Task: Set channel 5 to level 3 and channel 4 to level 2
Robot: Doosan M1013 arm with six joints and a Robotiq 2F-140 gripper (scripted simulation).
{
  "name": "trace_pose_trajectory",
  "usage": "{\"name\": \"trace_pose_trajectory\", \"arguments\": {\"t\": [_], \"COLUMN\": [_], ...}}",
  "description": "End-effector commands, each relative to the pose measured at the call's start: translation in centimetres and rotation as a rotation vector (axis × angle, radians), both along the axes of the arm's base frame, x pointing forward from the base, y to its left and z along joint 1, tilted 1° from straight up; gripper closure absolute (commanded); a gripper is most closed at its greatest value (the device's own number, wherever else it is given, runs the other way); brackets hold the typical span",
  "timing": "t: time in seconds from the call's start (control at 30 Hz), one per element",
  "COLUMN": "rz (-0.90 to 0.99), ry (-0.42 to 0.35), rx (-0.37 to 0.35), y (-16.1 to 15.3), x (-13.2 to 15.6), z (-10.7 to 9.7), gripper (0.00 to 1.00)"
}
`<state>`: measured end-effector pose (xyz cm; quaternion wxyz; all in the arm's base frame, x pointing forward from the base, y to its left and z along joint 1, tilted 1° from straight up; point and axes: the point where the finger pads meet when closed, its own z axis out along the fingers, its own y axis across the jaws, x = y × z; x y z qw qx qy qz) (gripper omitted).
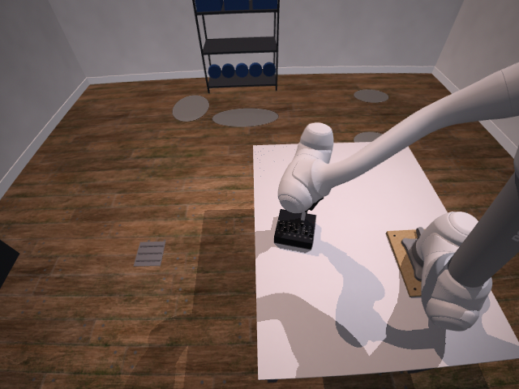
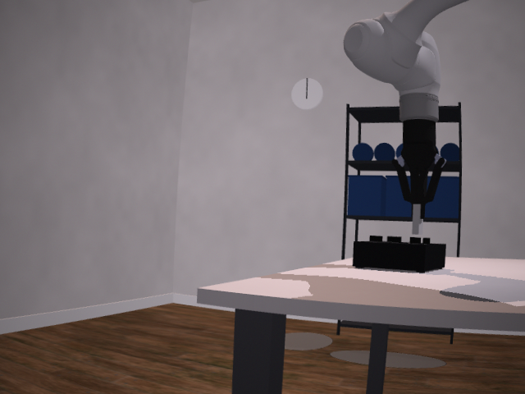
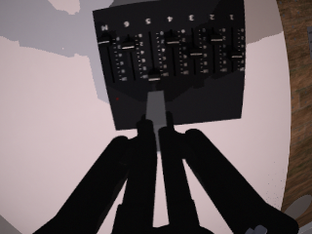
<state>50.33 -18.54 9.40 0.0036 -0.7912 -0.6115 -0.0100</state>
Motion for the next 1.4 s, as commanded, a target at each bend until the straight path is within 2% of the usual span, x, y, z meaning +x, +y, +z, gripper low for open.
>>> {"name": "trace_pose_trajectory", "arguments": {"t": [0.0, 0.93, 1.37], "rz": [0.0, 0.0, 0.0], "ry": [0.0, 0.0, 0.0], "rx": [0.0, 0.0, 0.0], "y": [0.0, 0.0, 0.02], "x": [0.0, 0.0, 0.01], "z": [0.01, -0.04, -0.82], "gripper": [0.9, 0.9, 0.9]}}
